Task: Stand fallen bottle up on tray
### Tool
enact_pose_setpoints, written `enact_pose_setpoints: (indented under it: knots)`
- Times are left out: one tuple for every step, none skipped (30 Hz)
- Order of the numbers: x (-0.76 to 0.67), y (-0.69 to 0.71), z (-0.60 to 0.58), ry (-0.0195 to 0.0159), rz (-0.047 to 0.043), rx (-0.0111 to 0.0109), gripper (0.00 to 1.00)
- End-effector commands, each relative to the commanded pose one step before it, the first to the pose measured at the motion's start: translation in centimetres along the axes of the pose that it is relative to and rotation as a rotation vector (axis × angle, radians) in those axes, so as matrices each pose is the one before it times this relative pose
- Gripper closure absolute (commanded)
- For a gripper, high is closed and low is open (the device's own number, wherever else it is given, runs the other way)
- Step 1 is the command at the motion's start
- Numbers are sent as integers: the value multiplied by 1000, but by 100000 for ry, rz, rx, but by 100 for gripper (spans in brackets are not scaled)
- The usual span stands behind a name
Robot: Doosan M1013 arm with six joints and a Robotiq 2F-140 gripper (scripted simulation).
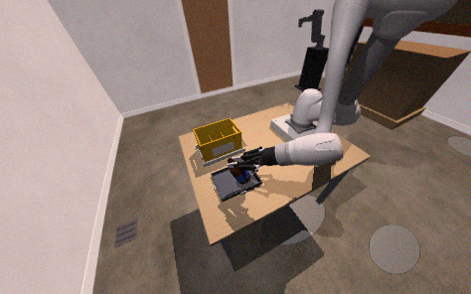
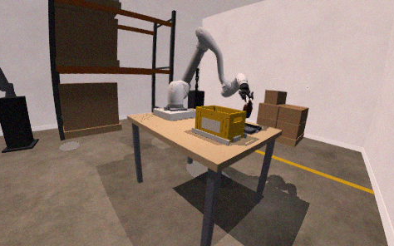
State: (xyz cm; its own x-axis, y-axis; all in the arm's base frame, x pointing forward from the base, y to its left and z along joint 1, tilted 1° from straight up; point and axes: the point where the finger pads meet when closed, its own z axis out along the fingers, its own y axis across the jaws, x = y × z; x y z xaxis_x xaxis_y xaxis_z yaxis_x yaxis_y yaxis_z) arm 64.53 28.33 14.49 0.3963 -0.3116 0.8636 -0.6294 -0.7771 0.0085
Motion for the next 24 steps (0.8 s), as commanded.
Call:
enact_pose_setpoints:
  knots:
    - [2,9,2,206,3,-28,90]
    - [0,0,0,0,0,0,90]
    - [-5,6,5,173,-7,-26,90]
    - [-7,7,6,218,-8,-32,90]
    - [-8,8,7,266,-9,-38,90]
    - [-9,9,8,315,-11,-43,90]
    - [-10,10,9,364,-12,-47,90]
    - [-11,11,9,412,-13,-50,90]
    - [-12,11,9,459,-13,-53,90]
    - [-13,11,9,504,-13,-53,90]
    - [-14,11,9,546,-13,-53,90]
    - [-14,11,8,585,-12,-50,90]
    - [-15,10,7,621,-11,-47,90]
    - [-15,9,6,652,-9,-42,90]
    - [-15,7,5,678,-8,-35,90]
    - [-15,6,3,699,-5,-28,90]
    - [-14,4,1,715,-3,-20,90]
    - [0,0,0,0,0,0,90]
    - [0,0,0,0,0,0,90]
    - [-14,2,-1,725,0,-11,90]
    - [-13,0,-3,729,2,-2,90]
    - [-12,-2,-5,728,5,7,90]
    - [-12,-4,-7,721,8,16,90]
    - [-11,-6,-8,707,10,25,90]
